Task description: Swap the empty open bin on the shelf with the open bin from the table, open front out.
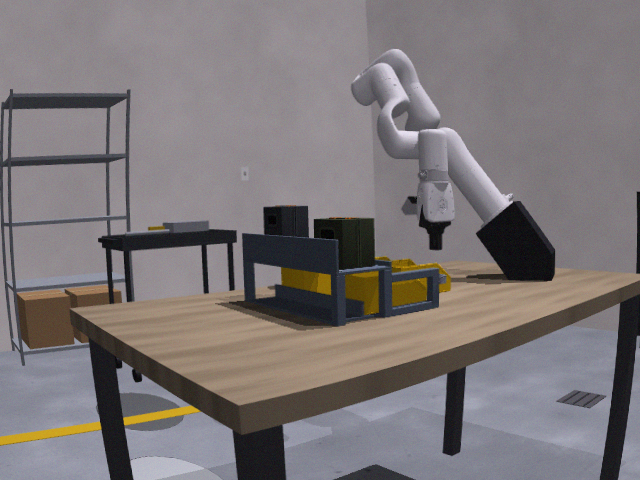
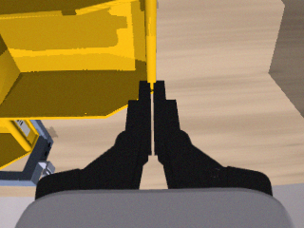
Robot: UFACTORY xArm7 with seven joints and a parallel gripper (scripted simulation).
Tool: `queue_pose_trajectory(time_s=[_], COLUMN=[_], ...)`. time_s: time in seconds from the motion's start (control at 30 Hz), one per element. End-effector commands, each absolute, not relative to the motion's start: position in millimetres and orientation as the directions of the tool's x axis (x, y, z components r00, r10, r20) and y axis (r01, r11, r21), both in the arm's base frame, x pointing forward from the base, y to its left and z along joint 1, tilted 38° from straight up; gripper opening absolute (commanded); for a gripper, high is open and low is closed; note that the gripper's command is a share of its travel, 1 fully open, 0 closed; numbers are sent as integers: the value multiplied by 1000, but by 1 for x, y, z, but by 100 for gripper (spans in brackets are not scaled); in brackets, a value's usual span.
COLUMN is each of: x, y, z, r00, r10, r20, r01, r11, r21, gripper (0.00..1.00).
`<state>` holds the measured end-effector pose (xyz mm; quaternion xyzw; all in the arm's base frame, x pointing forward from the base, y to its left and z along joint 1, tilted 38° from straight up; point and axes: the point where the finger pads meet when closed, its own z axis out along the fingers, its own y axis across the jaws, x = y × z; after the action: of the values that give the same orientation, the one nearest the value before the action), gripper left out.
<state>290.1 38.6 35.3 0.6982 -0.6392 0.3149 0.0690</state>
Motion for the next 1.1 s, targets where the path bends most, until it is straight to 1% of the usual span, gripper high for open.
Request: queue_pose_trajectory(time_s=[0.0, 0.2, 0.3, 0.37, 0.5, 0.53, 0.6, 0.63, 0.87, 1.07], x=[291, 291, 291, 291, 294, 296, 296, 298, 329, 349], y=[40, 40, 42, 47, 64, 70, 70, 76, 109, 119], z=[36, 36, 35, 35, 35, 36, 36, 38, 62, 78], r00=[-15, -14, 23, 98, 333, 367, 367, 484, 693, 820], r10=[-850, -849, -842, -825, -737, -718, -718, -646, -434, -208], r20=[527, 527, 538, 557, 589, 591, 591, 590, 576, 533], r01=[-935, -935, -937, -935, -886, -872, -872, -814, -626, -420], r11=[-175, -175, -206, -268, -458, -487, -487, -579, -758, -852], r21=[-308, -307, -283, -232, -72, -50, -50, 34, 182, 313], gripper=[0, 0, 0, 0, 0, 0, 0, 0, 0, 0])
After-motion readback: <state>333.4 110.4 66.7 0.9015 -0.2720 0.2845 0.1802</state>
